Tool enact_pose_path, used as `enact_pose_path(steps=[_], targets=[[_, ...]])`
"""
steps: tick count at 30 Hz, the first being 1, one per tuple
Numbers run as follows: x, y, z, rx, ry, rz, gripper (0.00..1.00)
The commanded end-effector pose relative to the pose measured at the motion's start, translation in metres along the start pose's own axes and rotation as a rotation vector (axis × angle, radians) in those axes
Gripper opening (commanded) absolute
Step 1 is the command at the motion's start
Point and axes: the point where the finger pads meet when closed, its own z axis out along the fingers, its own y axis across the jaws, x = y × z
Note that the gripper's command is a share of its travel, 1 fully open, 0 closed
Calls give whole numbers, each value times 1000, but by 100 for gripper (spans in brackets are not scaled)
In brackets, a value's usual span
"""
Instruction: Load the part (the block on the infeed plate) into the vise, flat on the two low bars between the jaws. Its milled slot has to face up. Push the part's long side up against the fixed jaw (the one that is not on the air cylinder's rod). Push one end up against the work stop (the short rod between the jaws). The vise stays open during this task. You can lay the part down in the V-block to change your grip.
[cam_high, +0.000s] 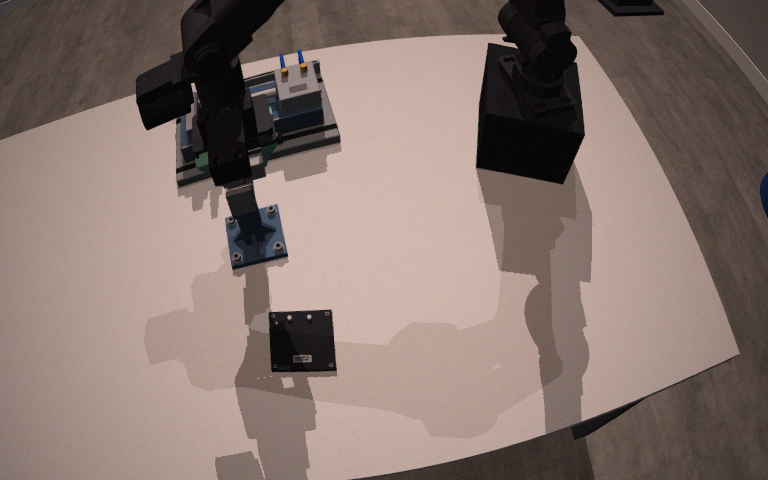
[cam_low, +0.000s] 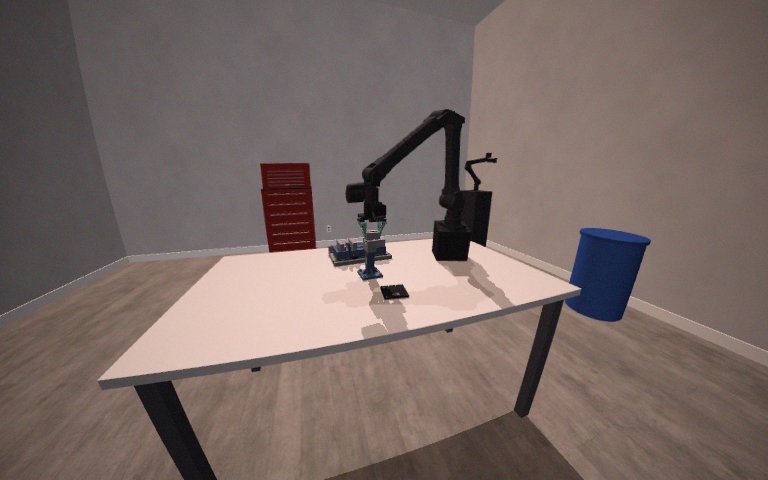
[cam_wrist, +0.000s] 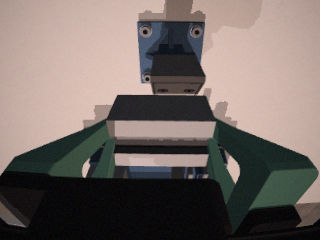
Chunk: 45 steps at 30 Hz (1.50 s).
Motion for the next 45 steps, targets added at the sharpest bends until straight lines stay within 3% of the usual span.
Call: enact_pose_path(steps=[1, 4, 45], targets=[[6, -6, -17, 47, -9, -2, 0], [5, -17, -24, 70, -17, -4, 0], [6, -12, -20, 58, -35, 0, 0]])
